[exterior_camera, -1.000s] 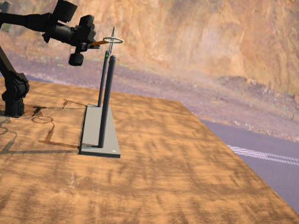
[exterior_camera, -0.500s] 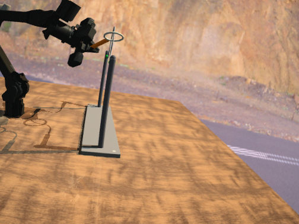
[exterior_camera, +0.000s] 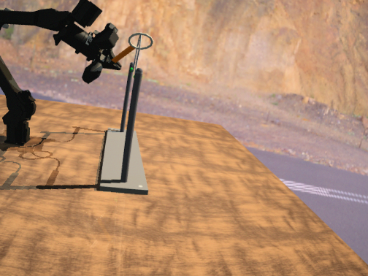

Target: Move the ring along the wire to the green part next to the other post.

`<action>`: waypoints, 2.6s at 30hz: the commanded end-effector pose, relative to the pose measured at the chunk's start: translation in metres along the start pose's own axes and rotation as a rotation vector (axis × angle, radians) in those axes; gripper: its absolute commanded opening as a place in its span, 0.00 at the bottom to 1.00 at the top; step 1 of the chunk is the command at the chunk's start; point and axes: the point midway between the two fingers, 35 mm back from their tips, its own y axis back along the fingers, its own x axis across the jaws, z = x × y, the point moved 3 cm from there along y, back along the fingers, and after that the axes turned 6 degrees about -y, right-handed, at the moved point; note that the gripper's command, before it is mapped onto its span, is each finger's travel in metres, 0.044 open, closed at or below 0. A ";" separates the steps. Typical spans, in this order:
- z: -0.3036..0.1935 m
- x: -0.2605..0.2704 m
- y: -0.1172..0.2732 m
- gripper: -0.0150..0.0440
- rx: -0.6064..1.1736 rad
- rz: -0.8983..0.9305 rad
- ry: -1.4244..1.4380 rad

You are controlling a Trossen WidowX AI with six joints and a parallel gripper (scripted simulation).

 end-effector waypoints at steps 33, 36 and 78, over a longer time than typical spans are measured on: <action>0.009 -0.024 0.001 0.00 -0.114 -0.346 0.516; 0.010 -0.026 0.002 0.00 -0.123 -0.374 0.559; 0.033 -0.044 0.014 0.00 -0.251 -0.769 1.169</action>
